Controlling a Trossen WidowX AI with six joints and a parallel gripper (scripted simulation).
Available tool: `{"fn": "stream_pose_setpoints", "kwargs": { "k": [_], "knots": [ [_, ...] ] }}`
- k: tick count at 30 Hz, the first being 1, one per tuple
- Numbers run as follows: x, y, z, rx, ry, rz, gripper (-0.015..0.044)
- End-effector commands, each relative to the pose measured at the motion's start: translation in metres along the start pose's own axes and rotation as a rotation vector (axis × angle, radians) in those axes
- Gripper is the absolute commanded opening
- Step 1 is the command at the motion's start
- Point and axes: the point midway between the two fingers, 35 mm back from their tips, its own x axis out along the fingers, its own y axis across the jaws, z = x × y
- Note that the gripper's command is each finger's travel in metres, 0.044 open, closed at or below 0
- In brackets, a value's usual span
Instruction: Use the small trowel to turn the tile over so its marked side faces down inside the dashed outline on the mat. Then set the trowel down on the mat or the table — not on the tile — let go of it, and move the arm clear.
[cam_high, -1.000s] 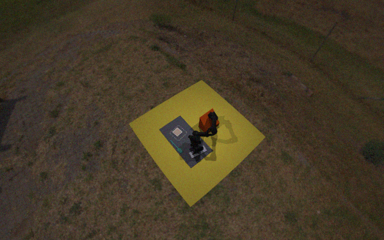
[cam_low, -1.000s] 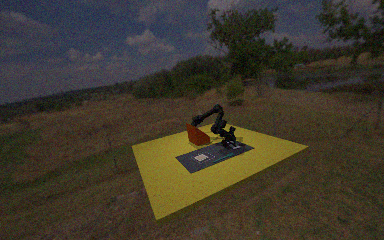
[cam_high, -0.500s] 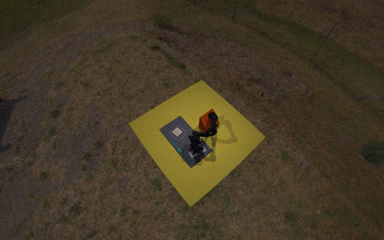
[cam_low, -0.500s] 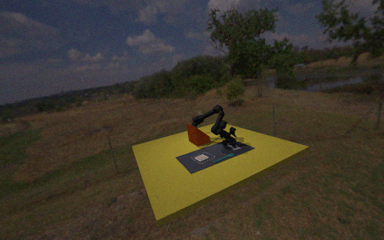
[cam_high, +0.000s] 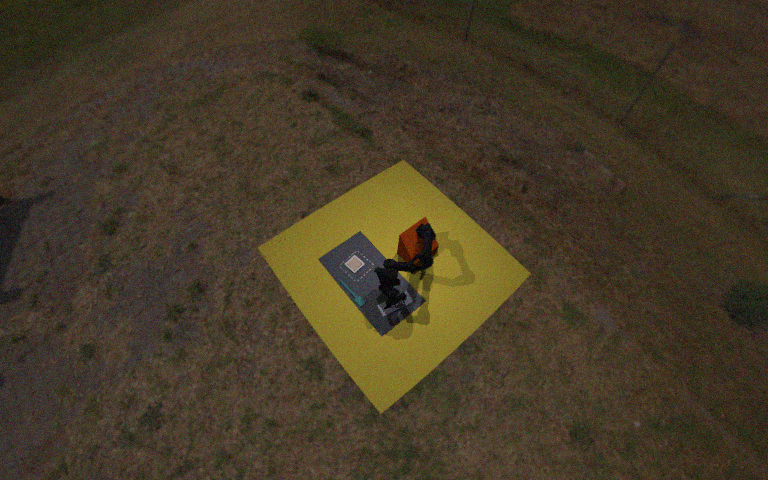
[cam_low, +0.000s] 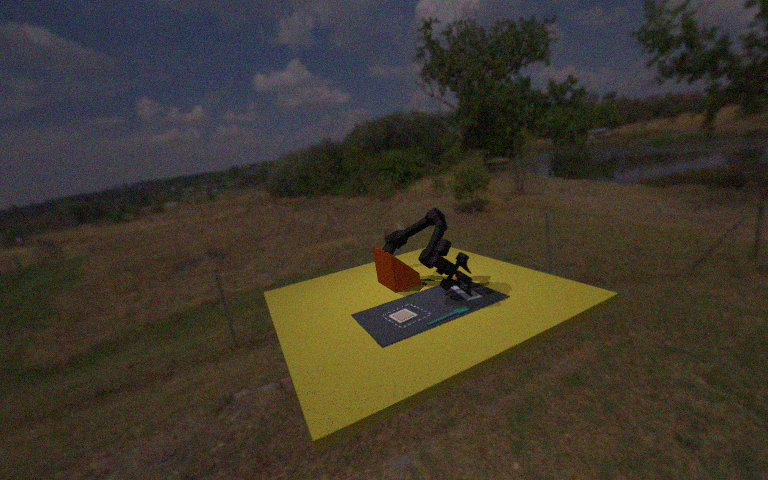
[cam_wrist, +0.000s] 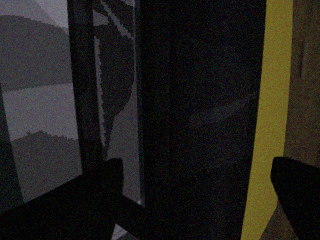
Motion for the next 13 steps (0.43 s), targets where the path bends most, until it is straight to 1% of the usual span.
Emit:
{"fn": "stream_pose_setpoints", "kwargs": {
  "k": [1, 4, 9, 10, 13],
  "knots": [
    [-0.022, -0.002, 0.002, -0.006, -0.002, 0.014, 0.03],
    [-0.036, -0.002, 0.003, -0.006, 0.0, 0.022, 0.03],
    [-0.041, -0.004, 0.004, -0.006, 0.004, 0.024, 0.03],
    [-0.049, -0.009, 0.005, -0.006, 0.014, 0.023, 0.03],
    [-0.091, -0.038, 0.017, -0.008, 0.072, 0.025, 0.03]
  ]
}}
